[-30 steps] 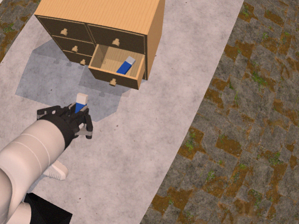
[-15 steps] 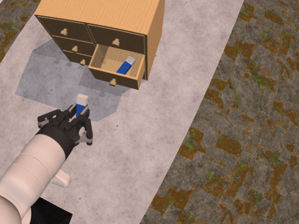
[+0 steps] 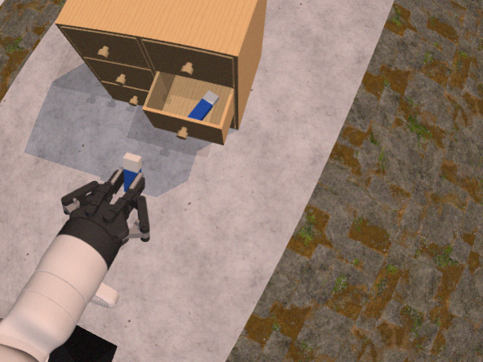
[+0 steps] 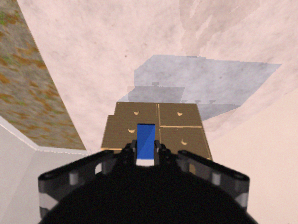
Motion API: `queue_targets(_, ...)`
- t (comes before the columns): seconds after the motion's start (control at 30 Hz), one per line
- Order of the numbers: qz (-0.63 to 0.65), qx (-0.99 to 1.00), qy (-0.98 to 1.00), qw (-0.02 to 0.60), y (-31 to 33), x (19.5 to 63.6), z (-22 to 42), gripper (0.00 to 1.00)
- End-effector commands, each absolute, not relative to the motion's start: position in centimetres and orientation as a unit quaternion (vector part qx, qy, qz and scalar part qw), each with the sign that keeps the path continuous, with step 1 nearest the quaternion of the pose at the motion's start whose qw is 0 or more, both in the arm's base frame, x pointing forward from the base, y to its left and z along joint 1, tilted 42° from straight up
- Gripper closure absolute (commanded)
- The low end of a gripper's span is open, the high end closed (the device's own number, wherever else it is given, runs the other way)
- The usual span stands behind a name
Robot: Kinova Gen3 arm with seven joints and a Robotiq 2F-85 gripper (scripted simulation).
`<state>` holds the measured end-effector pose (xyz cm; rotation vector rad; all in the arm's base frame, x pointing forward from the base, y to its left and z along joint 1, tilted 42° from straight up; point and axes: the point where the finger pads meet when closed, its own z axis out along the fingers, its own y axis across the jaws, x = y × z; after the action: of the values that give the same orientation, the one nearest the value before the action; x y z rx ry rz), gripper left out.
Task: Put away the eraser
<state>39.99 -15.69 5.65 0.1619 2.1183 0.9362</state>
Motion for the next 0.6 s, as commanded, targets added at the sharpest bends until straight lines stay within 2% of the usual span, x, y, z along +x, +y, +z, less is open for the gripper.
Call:
queue_targets(0.0,0.37,0.075,0.827,0.417,-15.84,39.83,5.6,0.81)
queue_targets(0.57,0.363,0.098,0.798,0.47,-15.92,39.79,5.52,0.81)
